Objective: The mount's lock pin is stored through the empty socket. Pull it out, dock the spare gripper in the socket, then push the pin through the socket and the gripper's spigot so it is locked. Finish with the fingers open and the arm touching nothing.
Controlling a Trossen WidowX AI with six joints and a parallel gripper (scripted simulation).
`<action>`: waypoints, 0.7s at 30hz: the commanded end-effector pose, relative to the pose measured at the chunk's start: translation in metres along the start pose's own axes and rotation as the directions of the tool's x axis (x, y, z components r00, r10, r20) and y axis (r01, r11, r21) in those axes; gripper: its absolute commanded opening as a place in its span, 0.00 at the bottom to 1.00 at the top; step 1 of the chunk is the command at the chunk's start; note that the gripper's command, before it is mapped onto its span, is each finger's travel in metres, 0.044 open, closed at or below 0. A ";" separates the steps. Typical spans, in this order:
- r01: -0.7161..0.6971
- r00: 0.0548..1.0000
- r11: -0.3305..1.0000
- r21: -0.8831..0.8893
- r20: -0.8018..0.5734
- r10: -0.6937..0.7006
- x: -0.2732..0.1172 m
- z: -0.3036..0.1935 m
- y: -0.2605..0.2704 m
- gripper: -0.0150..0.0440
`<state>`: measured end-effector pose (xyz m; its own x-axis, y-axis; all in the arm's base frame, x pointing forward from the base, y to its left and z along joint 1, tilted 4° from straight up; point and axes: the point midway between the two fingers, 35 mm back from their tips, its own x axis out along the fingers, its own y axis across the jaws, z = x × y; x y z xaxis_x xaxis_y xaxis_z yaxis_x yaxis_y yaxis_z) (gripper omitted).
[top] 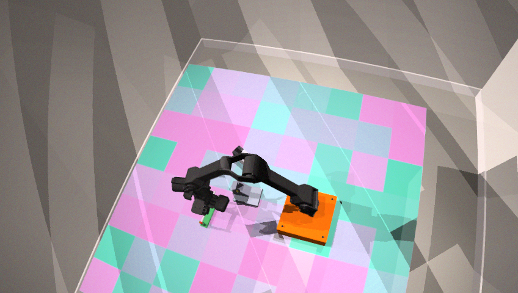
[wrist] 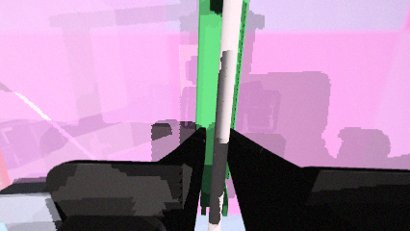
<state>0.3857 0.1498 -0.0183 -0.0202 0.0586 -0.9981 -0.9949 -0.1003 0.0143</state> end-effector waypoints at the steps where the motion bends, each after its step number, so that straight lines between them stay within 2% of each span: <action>1: 0.002 1.000 1.000 0.000 0.000 -0.002 0.000 0.000 0.000 0.52; 12: -0.005 1.000 1.000 0.000 -0.001 0.005 -0.013 0.001 0.001 1.00; 21: -0.029 1.000 1.000 0.000 -0.007 0.029 -0.024 0.001 0.006 1.00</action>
<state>0.3797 0.1485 -0.0032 -0.0529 0.0467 -0.9975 -0.9936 -0.1020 0.0480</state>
